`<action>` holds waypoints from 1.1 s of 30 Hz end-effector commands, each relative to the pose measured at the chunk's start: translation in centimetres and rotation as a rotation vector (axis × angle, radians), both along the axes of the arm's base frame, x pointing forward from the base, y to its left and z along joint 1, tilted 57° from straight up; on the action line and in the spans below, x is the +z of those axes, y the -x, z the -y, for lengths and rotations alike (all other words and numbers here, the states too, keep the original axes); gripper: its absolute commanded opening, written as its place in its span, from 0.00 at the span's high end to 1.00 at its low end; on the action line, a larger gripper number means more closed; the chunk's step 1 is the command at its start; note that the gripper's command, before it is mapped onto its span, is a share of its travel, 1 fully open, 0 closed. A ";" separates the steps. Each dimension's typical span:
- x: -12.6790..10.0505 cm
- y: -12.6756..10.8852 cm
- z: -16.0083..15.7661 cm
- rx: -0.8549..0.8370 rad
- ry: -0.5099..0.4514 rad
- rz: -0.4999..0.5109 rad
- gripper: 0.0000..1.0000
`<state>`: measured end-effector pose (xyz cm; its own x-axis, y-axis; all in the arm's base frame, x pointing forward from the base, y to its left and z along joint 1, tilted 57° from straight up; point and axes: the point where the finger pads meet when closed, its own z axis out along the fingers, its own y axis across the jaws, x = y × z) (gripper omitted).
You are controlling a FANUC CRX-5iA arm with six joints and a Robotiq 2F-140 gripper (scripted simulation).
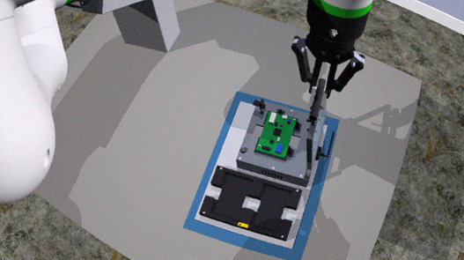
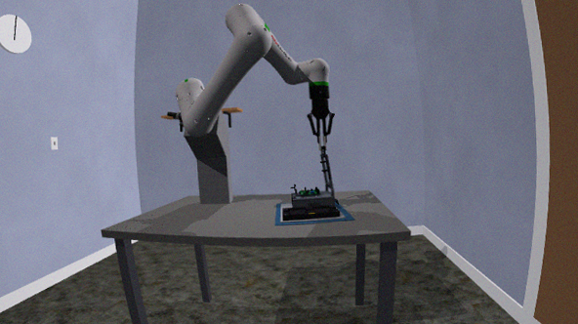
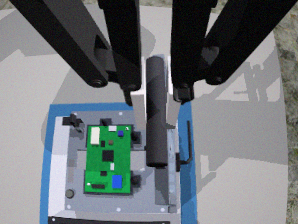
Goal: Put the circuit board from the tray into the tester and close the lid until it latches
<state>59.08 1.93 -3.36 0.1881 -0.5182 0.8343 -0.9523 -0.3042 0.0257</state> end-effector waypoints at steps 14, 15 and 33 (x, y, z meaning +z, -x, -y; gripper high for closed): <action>-0.3 2.6 1.3 0.000 0.000 0.000 1.00; -0.3 2.6 1.3 0.000 0.000 0.000 1.00; -0.8 5.0 3.1 0.000 0.000 0.000 1.00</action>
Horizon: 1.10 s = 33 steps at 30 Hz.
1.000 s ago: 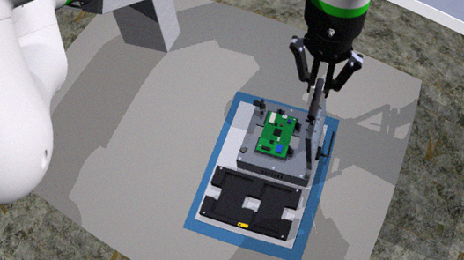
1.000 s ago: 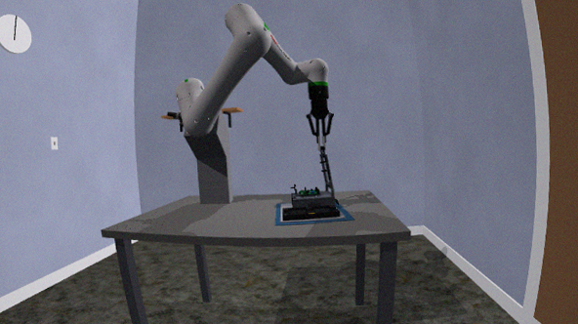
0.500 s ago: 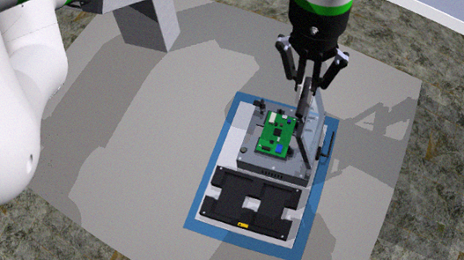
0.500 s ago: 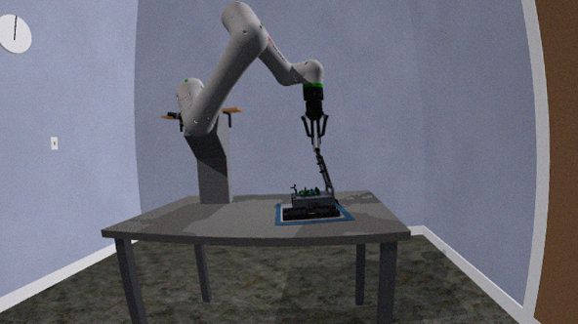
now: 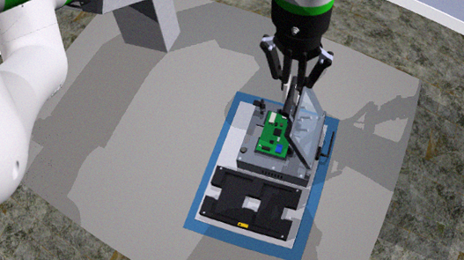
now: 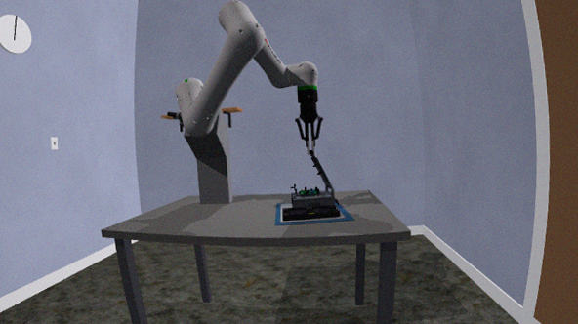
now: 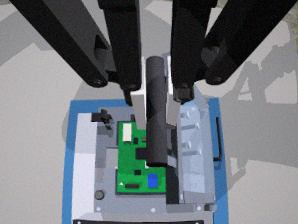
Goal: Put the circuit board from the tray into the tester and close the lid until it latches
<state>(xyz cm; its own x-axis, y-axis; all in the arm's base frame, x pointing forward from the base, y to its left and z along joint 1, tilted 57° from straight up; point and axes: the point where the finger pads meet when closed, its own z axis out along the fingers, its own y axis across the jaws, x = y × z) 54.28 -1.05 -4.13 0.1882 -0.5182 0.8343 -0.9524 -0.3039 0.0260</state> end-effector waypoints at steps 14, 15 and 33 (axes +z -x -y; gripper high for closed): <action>-0.9 2.5 2.4 0.000 0.000 0.000 1.00; -1.0 2.7 2.6 0.000 0.000 0.000 1.00; -2.5 4.8 5.7 0.000 0.000 0.000 1.00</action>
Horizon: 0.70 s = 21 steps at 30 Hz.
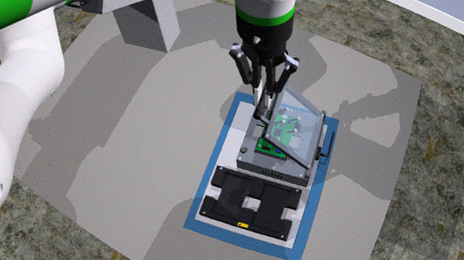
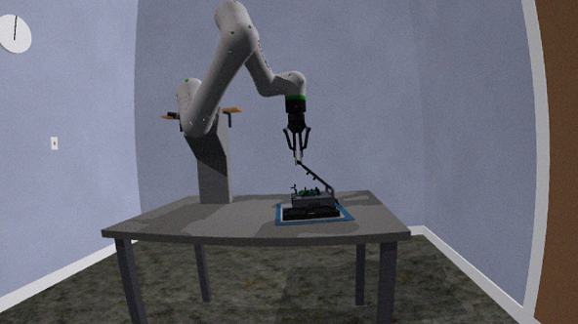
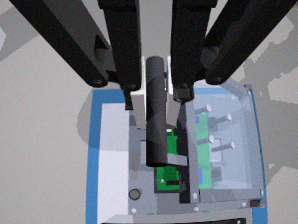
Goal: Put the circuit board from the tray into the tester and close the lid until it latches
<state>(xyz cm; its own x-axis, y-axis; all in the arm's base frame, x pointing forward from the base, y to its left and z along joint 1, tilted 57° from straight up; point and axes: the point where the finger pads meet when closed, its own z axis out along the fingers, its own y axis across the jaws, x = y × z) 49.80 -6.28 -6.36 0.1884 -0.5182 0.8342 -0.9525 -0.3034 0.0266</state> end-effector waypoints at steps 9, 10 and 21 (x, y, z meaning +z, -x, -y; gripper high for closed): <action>-1.2 1.1 2.4 0.001 0.000 0.001 1.00; -1.3 1.2 2.6 0.001 0.000 0.001 1.00; -2.2 1.7 4.2 0.001 0.000 0.001 1.00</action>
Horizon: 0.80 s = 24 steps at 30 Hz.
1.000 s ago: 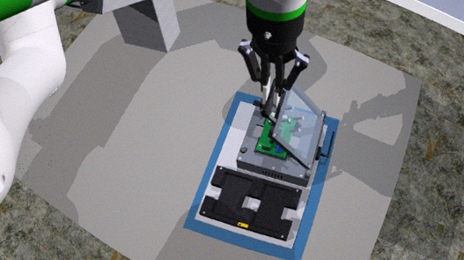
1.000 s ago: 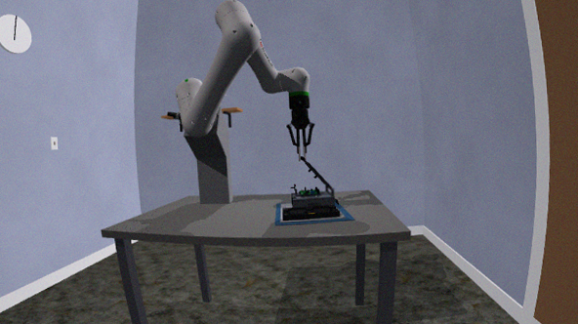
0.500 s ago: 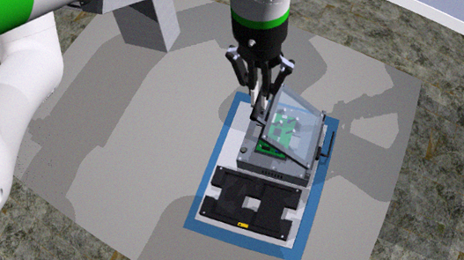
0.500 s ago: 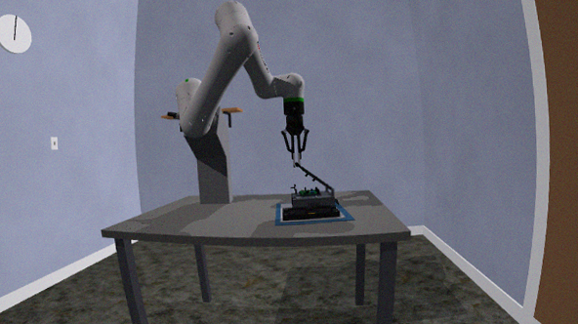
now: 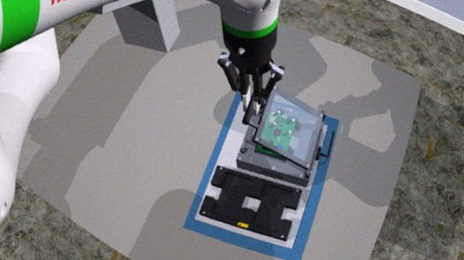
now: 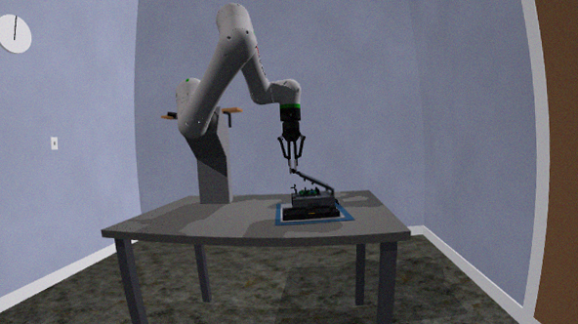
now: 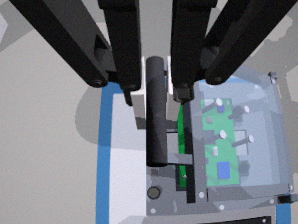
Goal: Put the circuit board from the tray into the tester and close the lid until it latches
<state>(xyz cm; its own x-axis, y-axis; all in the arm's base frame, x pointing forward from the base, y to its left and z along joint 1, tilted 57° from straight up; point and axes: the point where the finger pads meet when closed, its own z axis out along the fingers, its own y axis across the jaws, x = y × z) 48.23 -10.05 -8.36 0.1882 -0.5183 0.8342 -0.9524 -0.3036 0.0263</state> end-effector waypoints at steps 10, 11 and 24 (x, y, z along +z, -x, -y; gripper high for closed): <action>-1.1 0.4 1.9 0.000 0.000 0.001 1.00; -1.2 0.4 2.1 0.000 0.000 0.001 1.00; -2.0 0.5 3.4 0.000 0.000 0.001 1.00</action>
<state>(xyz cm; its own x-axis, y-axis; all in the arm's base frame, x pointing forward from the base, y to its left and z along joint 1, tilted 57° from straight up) 47.77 -13.13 -10.16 0.1882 -0.5182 0.8343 -0.9524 -0.3039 0.0261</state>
